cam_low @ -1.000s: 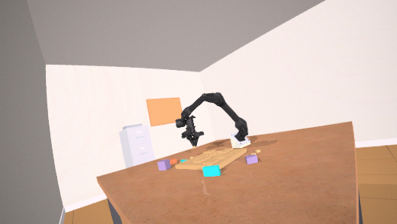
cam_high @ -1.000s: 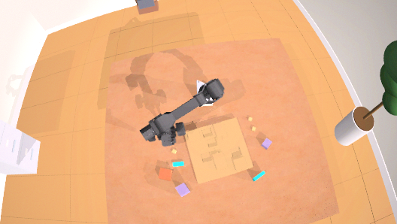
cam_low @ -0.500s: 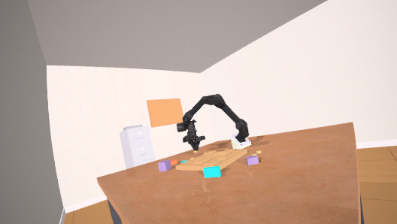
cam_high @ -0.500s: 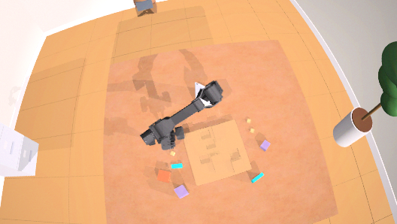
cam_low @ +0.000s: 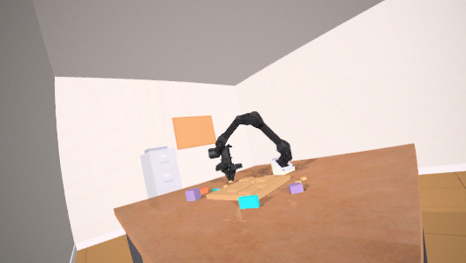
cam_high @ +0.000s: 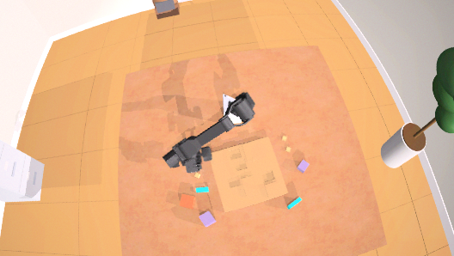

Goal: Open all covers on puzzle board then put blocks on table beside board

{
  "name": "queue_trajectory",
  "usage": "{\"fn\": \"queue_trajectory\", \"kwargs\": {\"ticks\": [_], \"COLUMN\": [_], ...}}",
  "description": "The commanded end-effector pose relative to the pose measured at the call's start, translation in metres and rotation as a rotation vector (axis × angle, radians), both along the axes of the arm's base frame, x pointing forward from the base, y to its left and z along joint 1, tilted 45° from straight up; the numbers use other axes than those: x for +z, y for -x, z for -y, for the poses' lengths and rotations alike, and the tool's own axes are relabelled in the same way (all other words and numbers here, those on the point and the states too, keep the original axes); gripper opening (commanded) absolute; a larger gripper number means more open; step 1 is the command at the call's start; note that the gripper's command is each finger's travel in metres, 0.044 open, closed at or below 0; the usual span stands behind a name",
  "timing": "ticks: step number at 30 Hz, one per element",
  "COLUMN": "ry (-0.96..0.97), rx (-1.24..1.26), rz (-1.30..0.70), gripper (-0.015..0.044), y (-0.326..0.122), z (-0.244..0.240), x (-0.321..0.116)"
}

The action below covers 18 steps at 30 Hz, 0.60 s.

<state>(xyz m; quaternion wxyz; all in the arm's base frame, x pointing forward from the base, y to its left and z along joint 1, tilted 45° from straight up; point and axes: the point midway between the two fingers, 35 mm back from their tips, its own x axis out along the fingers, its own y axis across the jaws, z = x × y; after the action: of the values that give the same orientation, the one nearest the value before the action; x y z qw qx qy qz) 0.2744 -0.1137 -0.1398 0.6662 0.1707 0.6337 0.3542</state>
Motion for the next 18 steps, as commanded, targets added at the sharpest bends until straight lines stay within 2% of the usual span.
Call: {"fn": "queue_trajectory", "kwargs": {"ticks": [1,11,18], "ry": [-0.010,-0.012,-0.004], "rx": [-0.006,-0.006,0.001], "rz": [-0.010,-0.010,-0.003], "gripper": [0.0080,0.0080,0.0264], "y": [0.0035,0.0053,0.0033], "z": [-0.0072,-0.0138,-0.0110], "x": [-0.0048,-0.0102,-0.0091]}}
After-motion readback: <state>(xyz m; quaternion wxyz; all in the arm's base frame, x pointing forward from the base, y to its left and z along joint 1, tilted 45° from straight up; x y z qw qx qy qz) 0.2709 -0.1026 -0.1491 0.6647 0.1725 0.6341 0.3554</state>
